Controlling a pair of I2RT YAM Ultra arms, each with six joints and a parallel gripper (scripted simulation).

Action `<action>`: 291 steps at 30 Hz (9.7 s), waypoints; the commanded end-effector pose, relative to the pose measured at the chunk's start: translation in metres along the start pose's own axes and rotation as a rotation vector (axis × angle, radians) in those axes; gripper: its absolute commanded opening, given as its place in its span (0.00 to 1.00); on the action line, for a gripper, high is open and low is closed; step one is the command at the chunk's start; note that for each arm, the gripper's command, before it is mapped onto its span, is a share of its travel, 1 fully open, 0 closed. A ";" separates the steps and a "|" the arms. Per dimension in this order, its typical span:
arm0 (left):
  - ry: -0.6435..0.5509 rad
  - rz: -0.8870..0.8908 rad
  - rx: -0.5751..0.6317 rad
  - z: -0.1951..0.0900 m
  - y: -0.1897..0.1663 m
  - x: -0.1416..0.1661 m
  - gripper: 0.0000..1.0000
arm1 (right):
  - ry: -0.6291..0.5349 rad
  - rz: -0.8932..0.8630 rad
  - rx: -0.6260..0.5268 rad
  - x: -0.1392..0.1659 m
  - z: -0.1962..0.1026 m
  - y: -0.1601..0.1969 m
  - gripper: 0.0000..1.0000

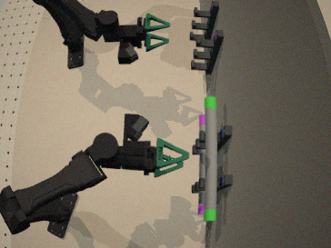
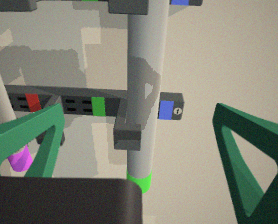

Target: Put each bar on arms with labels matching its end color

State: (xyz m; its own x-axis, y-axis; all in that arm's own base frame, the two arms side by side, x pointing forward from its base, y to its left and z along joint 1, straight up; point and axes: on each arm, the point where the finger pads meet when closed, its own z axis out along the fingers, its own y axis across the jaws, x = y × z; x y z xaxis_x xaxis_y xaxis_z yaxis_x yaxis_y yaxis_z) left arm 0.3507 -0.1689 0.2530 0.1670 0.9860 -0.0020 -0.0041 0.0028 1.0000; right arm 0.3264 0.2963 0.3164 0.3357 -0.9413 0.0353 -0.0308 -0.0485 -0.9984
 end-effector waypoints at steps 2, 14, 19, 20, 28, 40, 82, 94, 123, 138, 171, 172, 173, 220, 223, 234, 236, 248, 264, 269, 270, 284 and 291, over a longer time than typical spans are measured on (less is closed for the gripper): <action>-0.003 0.002 0.005 -0.001 -0.004 -0.002 1.00 | 0.002 0.035 0.045 0.006 -0.003 -0.026 1.00; -0.003 0.002 0.005 -0.001 -0.004 -0.002 1.00 | 0.002 0.035 0.045 0.006 -0.004 -0.027 1.00; -0.003 0.002 0.005 -0.001 -0.004 -0.002 1.00 | 0.002 0.035 0.045 0.006 -0.005 -0.028 1.00; -0.003 0.002 0.005 -0.001 -0.004 -0.002 1.00 | 0.002 0.035 0.045 0.006 -0.005 -0.028 1.00; -0.003 0.002 0.005 -0.001 -0.004 -0.002 1.00 | 0.002 0.035 0.045 0.006 -0.006 -0.029 1.00; -0.003 0.002 0.005 -0.001 -0.004 -0.002 1.00 | 0.002 0.035 0.045 0.005 0.006 -0.031 1.00; -0.003 0.002 0.005 -0.001 -0.004 -0.002 1.00 | 0.002 0.035 0.045 0.005 0.049 -0.029 1.00; -0.003 0.002 0.005 -0.001 -0.004 -0.002 1.00 | 0.002 0.035 0.045 0.005 0.064 -0.027 1.00; -0.003 0.002 0.005 -0.001 -0.004 -0.002 1.00 | 0.002 0.035 0.045 0.004 0.073 -0.028 1.00; -0.003 0.002 0.005 -0.001 -0.004 -0.002 1.00 | 0.002 0.035 0.045 0.004 0.072 -0.025 1.00; -0.003 0.002 0.005 -0.001 -0.004 -0.002 1.00 | 0.002 0.035 0.045 0.005 0.070 -0.015 1.00; -0.003 0.002 0.005 -0.001 -0.004 -0.002 1.00 | 0.002 0.035 0.045 0.005 0.070 -0.015 1.00; -0.003 0.002 0.005 -0.001 -0.004 -0.002 1.00 | 0.002 0.035 0.045 0.005 0.070 -0.015 1.00; -0.003 0.002 0.005 -0.001 -0.004 -0.002 1.00 | 0.002 0.035 0.045 0.006 0.072 -0.013 0.00; -0.003 0.002 0.005 -0.001 -0.004 -0.002 1.00 | 0.002 0.035 0.045 0.006 0.073 -0.013 0.00; -0.003 0.002 0.005 -0.001 -0.004 -0.002 1.00 | 0.002 0.035 0.045 0.006 0.074 -0.013 0.00; -0.003 0.002 0.005 -0.001 -0.004 -0.002 1.00 | 0.002 0.035 0.045 0.006 0.074 -0.014 0.00; -0.003 0.002 0.005 -0.001 -0.004 -0.002 1.00 | 0.002 0.035 0.045 0.006 0.074 -0.021 0.00; -0.003 0.002 0.005 -0.001 -0.004 -0.002 1.00 | 0.002 0.035 0.045 0.006 0.073 -0.035 0.00; -0.003 0.002 0.005 -0.001 -0.004 -0.002 1.00 | 0.002 0.035 0.045 0.006 0.073 -0.039 0.00; -0.003 0.002 0.005 -0.001 -0.004 -0.002 1.00 | 0.002 0.035 0.045 0.007 0.073 -0.040 0.00; -0.003 0.002 0.005 -0.001 -0.004 -0.002 1.00 | 0.002 0.035 0.045 0.007 0.072 -0.056 0.00; -0.003 0.002 0.005 -0.001 -0.004 -0.002 1.00 | 0.002 0.035 0.045 0.008 0.072 -0.060 0.00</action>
State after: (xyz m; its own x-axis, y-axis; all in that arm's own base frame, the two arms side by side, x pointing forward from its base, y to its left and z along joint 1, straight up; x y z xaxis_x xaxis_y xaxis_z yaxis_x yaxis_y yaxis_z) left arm 0.3507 -0.1689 0.2530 0.1670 0.9860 -0.0020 -0.0042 0.0028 1.0000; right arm 0.3962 0.3226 0.3222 0.3432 -0.9373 0.0610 -0.0814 -0.0943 -0.9922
